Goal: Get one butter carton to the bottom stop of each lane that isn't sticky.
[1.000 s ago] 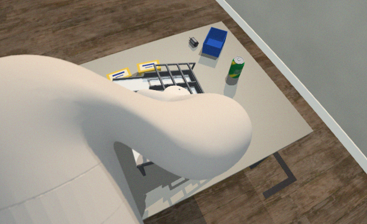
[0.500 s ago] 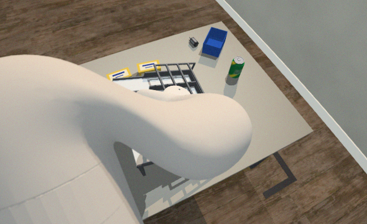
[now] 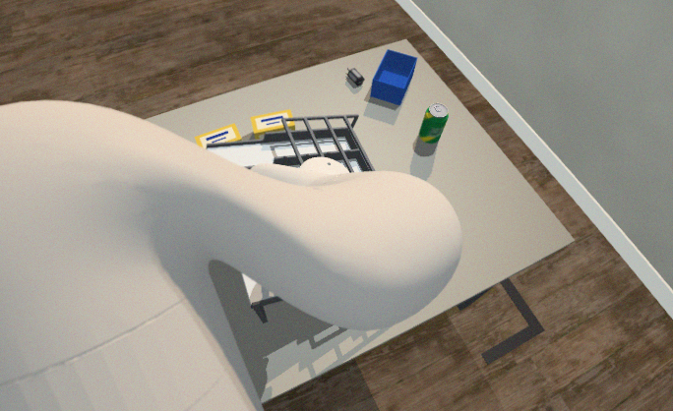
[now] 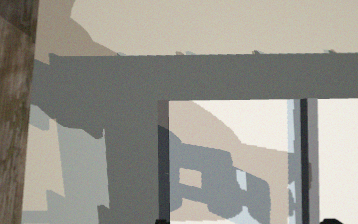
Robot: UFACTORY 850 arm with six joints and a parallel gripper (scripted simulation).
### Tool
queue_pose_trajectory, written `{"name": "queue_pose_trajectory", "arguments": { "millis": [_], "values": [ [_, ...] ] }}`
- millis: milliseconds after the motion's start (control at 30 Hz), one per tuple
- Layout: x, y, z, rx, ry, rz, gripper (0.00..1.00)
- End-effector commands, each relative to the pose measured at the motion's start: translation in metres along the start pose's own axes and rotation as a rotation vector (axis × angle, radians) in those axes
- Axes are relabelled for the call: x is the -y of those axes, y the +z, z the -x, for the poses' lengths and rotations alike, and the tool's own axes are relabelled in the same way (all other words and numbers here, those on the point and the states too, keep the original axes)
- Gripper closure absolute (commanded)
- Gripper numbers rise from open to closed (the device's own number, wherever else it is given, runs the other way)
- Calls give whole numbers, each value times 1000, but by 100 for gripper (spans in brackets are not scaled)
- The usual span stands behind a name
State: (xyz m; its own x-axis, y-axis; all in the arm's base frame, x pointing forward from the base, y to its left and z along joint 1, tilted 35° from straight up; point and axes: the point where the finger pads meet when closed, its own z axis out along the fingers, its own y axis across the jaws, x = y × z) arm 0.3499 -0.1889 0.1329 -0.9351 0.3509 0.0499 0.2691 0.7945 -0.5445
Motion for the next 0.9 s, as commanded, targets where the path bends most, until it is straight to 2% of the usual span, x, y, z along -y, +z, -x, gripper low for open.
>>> {"name": "queue_pose_trajectory", "arguments": {
  "millis": [0, 867],
  "values": [
    [0, 0, 0, 1, 0, 0, 11],
    [0, 0, 0, 1, 0, 0, 10]
  ]
}}
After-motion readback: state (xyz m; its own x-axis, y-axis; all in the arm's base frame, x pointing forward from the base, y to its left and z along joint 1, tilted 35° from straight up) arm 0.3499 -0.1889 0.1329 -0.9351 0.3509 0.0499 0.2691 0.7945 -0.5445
